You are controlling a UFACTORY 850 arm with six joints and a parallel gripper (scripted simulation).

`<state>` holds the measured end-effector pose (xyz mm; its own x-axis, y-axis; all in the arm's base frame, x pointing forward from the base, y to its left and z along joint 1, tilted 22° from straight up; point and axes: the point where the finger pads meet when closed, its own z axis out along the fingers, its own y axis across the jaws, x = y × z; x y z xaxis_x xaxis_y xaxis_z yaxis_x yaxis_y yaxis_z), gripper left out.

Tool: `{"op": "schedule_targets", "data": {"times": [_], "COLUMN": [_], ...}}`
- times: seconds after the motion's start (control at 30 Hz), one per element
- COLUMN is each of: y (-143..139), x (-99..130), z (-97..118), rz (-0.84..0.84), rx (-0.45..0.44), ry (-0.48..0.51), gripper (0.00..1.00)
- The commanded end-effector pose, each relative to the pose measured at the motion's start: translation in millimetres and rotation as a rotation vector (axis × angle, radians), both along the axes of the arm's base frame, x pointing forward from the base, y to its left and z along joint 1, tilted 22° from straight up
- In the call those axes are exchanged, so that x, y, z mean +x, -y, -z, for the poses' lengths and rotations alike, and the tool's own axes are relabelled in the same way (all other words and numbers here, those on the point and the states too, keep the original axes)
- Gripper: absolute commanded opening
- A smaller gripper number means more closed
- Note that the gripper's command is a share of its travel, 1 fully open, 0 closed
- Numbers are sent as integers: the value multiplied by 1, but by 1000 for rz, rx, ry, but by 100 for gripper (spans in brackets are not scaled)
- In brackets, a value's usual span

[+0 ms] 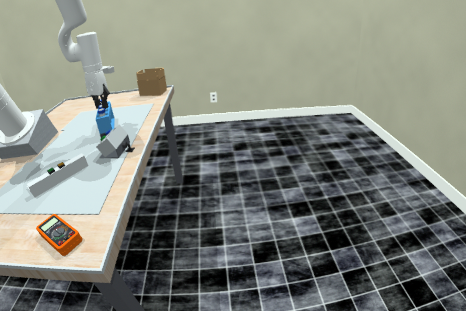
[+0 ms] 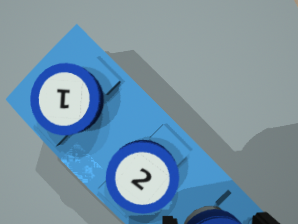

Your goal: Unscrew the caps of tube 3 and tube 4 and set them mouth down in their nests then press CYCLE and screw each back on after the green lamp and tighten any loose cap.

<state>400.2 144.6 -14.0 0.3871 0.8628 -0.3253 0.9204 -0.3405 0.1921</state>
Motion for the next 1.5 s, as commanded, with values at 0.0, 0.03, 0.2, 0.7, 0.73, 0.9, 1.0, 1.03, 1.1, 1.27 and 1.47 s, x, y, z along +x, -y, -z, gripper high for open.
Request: {"op": "schedule_targets", "data": {"times": [0.0,0.03,0.2,0.7,0.73,0.9,1.0,1.03,1.1,1.27,1.47], "y": [0,0,0,0,0,0,0,0,0,0,0], "x": [1,1,1,1,1,1,1,1,1,1,1], "z": [1,1,1,1,1,1,1,1,1,0,0], "rz": [0,0,0,-186,-186,-371,-510,-556,-648,-865,-1065], "rx": [1,1,1,-10,-10,-21,-30,-33,-38,-52,-63], "ry": [2,2,2,-73,-73,-148,-204,-222,-259,-344,-428], "gripper": [46,46,0,0,0,0,0,0,0,0,0]}}
